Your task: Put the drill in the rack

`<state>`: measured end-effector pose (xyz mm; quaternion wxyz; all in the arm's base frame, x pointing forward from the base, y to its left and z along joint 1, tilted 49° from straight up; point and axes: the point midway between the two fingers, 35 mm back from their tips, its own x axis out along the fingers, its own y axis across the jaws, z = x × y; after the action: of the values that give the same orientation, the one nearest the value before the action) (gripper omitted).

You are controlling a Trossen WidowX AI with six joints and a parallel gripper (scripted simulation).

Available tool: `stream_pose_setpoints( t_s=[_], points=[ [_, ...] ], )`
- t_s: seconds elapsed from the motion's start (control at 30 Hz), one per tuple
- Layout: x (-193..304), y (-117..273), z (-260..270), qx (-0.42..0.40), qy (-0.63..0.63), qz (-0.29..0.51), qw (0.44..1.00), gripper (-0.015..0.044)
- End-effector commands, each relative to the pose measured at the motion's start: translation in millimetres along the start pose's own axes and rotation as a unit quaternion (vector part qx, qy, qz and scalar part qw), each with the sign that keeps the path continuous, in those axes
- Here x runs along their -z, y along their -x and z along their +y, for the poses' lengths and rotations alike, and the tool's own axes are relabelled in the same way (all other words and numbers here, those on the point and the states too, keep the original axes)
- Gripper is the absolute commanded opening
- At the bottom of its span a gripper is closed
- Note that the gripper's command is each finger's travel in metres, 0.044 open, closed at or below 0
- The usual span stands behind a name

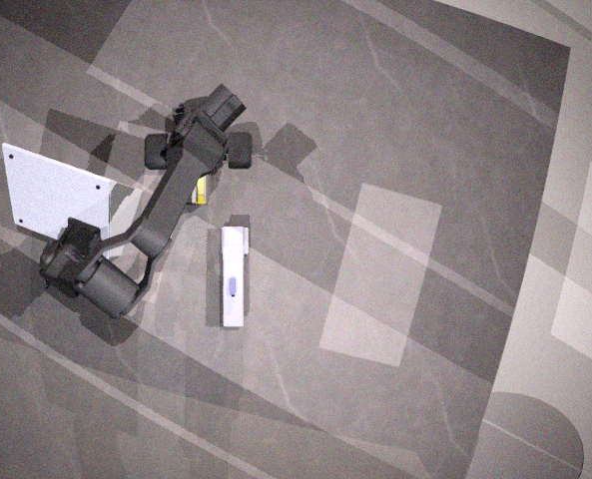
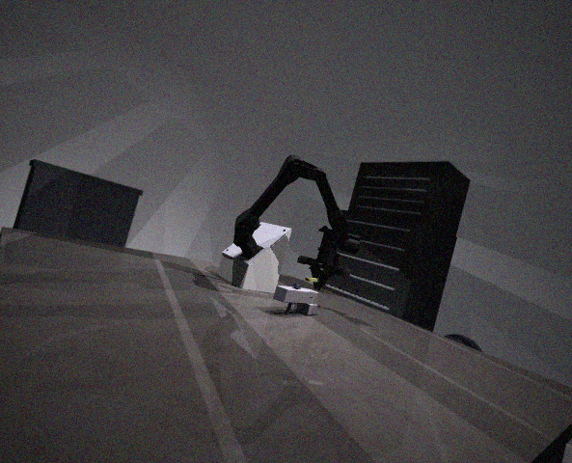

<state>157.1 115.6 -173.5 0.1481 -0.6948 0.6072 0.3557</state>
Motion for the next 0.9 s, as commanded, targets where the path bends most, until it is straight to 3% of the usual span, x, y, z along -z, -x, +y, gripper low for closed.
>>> stream_pose_setpoints(
  t_s=[0.0, 0.87],
  points=[
    [0, 1, 9, 0.000, -0.002, -0.001, 1.000, 0.0000],
    [2, -24, 18, -0.001, -0.002, 0.000, 1.000, 0.0000]
  ],
)
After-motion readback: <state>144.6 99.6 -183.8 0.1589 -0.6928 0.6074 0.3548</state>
